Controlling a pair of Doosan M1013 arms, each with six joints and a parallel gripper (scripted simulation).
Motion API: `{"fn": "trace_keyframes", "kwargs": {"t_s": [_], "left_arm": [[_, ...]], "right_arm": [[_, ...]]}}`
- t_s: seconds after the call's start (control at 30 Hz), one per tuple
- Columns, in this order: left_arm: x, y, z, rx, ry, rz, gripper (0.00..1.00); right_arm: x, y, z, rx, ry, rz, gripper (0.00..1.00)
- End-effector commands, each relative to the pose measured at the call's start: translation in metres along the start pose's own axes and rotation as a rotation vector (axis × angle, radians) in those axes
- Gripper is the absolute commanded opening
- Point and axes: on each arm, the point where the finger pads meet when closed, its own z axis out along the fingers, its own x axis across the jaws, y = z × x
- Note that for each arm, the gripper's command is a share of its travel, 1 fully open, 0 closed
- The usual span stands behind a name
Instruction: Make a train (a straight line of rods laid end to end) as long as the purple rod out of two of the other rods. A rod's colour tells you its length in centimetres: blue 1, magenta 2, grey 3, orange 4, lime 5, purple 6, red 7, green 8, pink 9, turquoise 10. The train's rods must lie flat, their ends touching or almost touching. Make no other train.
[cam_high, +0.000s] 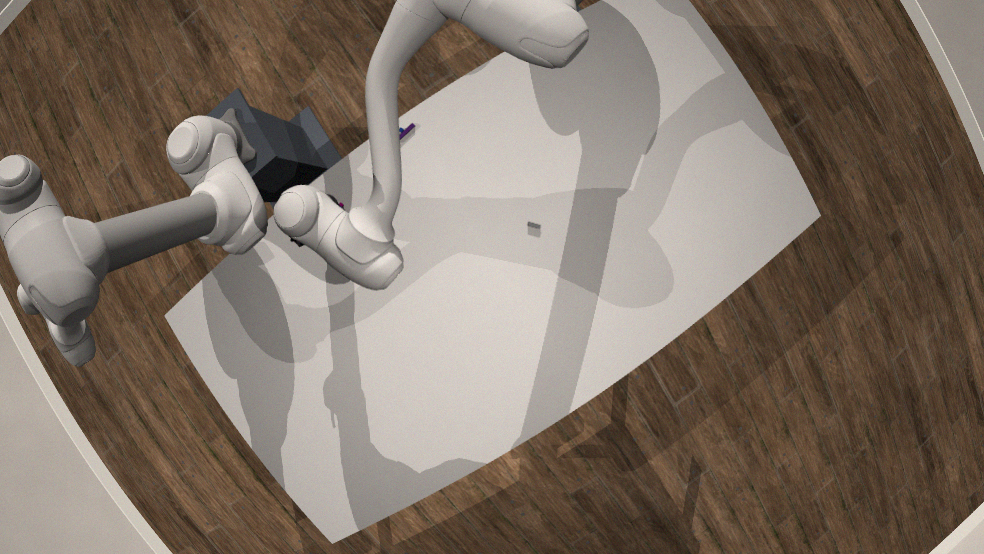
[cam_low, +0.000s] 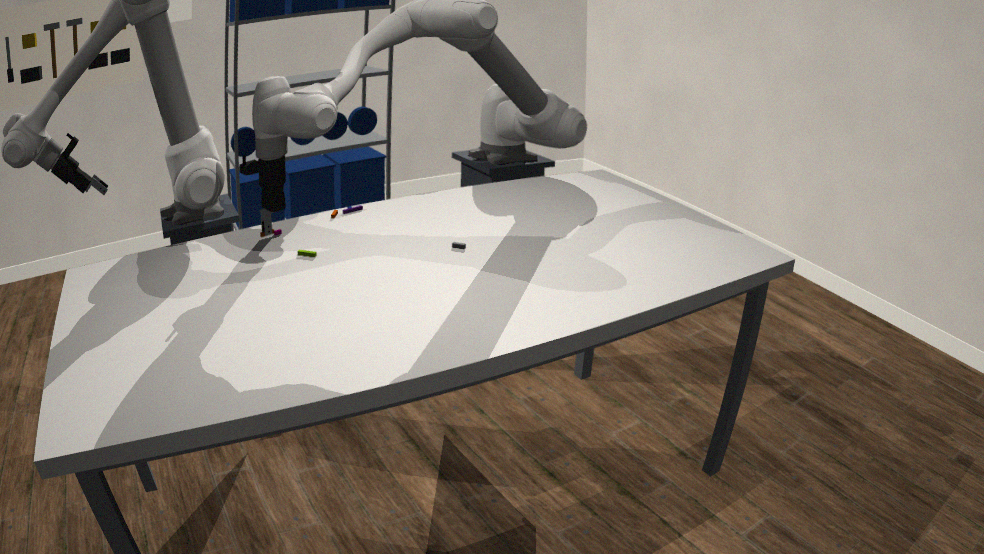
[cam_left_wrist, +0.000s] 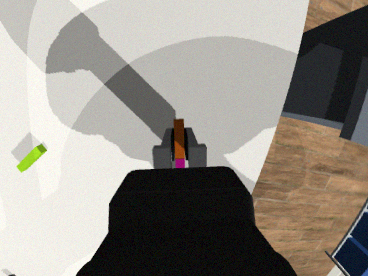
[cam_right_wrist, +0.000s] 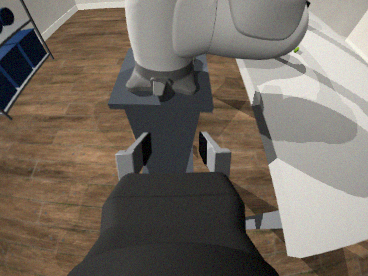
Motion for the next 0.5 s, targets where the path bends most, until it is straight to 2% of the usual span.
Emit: {"fn": "trace_keyframes", "kwargs": {"t_s": [0.0, 0.47], "left_arm": [[0.0005, 0.0005, 0.0091, -0.003, -0.004, -0.002, 0.24], [0.0005, 0.0003, 0.0102, -0.003, -0.004, -0.002, 0.24]], "right_arm": [[-0.0035, -0.0038, -0.0001, 0.007, -0.007, -0.004, 1.0], [-0.0035, -0.0038, -0.0001, 0.007, -0.007, -0.004, 1.0]]}}
